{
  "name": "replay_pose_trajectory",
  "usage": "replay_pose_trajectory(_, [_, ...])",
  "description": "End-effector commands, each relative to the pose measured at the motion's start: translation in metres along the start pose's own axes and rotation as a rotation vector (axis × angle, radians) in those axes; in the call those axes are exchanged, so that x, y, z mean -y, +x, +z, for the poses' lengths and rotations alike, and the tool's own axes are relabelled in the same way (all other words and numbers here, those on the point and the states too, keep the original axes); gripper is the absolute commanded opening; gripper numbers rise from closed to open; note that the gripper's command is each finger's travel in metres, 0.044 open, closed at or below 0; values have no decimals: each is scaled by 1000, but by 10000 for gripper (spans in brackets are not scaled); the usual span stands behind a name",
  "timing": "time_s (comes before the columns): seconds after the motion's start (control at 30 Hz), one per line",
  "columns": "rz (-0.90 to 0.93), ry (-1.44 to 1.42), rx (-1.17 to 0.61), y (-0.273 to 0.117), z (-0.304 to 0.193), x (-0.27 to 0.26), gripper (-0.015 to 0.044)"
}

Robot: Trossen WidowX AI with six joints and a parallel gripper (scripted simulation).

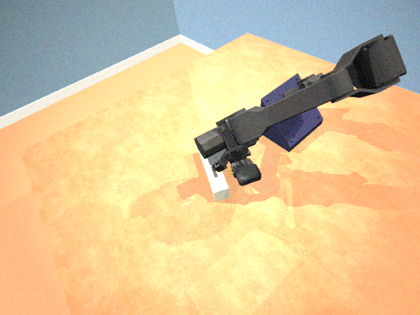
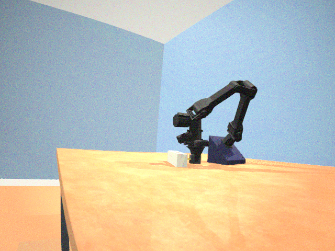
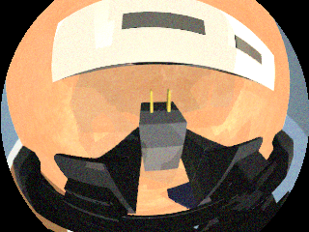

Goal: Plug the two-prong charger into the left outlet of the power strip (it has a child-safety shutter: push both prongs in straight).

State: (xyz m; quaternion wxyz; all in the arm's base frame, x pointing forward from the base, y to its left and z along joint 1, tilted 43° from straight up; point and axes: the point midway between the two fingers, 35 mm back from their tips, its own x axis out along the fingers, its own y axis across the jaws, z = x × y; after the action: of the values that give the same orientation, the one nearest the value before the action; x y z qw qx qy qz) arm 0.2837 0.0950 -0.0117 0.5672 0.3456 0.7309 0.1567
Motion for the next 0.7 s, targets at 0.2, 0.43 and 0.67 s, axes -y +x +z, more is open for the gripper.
replay_pose_trajectory(0.2, [4,-3,-3,1,9,-1,0])
replay_pose_trajectory(0.43, [4,-3,-3,1,9,-1,0])
replay_pose_trajectory(0.67, [4,-3,-3,1,10,-1,0])
